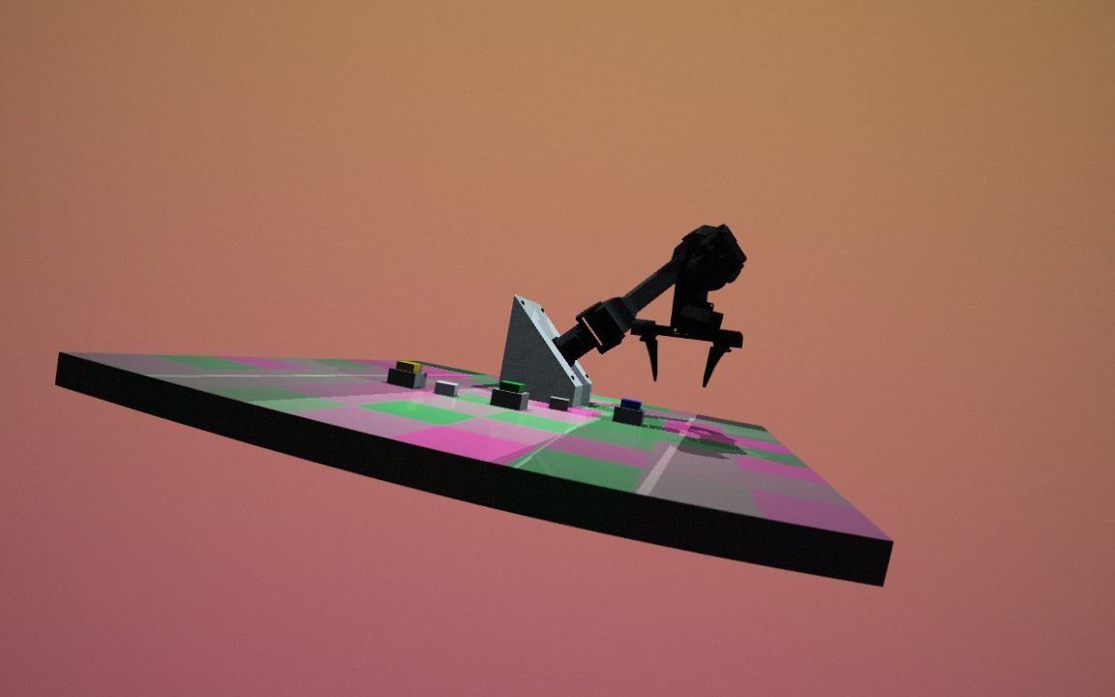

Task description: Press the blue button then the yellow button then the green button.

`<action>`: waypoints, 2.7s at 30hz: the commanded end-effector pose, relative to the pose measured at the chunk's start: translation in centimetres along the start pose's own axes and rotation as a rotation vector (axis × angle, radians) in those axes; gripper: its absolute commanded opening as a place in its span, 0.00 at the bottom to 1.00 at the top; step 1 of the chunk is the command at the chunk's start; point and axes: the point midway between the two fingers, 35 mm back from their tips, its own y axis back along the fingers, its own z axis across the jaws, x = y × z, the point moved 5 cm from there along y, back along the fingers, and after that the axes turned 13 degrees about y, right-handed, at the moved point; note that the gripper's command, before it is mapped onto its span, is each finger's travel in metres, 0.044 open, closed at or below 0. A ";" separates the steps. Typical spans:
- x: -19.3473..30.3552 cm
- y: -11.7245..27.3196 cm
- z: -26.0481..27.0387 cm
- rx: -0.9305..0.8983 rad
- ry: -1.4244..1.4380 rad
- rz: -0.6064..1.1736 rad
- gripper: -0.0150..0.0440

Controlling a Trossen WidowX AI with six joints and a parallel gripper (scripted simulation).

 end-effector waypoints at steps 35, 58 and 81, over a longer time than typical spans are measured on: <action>1.4 -1.2 -7.1 0.061 -0.110 -0.028 0.29; 1.4 -4.3 -7.2 0.060 -0.110 -0.028 0.29; 1.2 -4.2 -7.2 0.057 -0.105 -0.034 0.29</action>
